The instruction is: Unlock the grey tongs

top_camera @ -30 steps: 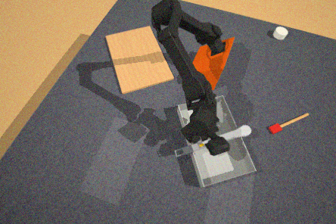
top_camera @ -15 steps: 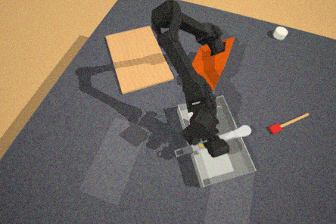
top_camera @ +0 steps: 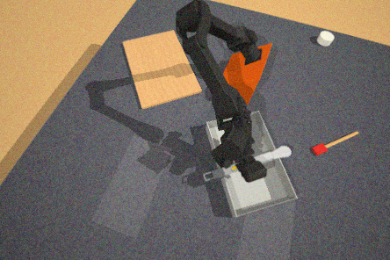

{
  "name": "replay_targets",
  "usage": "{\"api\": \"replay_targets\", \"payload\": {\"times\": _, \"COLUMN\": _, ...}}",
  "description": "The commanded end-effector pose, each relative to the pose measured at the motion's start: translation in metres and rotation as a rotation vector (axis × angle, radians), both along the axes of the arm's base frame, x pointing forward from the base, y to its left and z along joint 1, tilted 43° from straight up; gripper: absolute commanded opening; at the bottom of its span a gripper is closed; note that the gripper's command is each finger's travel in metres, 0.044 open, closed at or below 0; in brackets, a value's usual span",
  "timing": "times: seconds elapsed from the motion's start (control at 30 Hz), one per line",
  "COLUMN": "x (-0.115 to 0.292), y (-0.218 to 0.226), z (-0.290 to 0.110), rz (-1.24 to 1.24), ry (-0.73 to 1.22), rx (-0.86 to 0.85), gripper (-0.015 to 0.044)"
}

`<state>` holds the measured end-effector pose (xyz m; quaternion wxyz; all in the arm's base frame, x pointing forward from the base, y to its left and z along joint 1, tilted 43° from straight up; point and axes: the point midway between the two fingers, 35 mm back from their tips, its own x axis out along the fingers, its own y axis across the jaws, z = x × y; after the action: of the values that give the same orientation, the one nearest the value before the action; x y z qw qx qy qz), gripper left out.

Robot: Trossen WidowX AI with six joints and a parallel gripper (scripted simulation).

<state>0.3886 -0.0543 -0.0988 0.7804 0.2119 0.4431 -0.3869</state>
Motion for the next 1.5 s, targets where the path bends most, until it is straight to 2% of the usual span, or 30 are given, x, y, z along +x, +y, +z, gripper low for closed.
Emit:
{"api": "replay_targets", "payload": {"times": 0.0, "x": 0.007, "y": 0.017, "z": 0.017, "rz": 0.005, "ry": -0.009, "rx": 0.005, "gripper": -0.0150}}
{"api": "replay_targets", "payload": {"times": 0.17, "x": 0.011, "y": 0.050, "z": 0.056, "rz": 0.007, "ry": -0.010, "rx": 0.008, "gripper": -0.0150}}
{"api": "replay_targets", "payload": {"times": 0.6, "x": 0.011, "y": 0.050, "z": 0.055, "rz": -0.001, "ry": 0.000, "rx": 0.004, "gripper": -0.0150}}
{"api": "replay_targets", "payload": {"times": 1.47, "x": 0.008, "y": 0.051, "z": 0.046, "rz": -0.189, "ry": 0.238, "rx": -0.148, "gripper": -0.0150}}
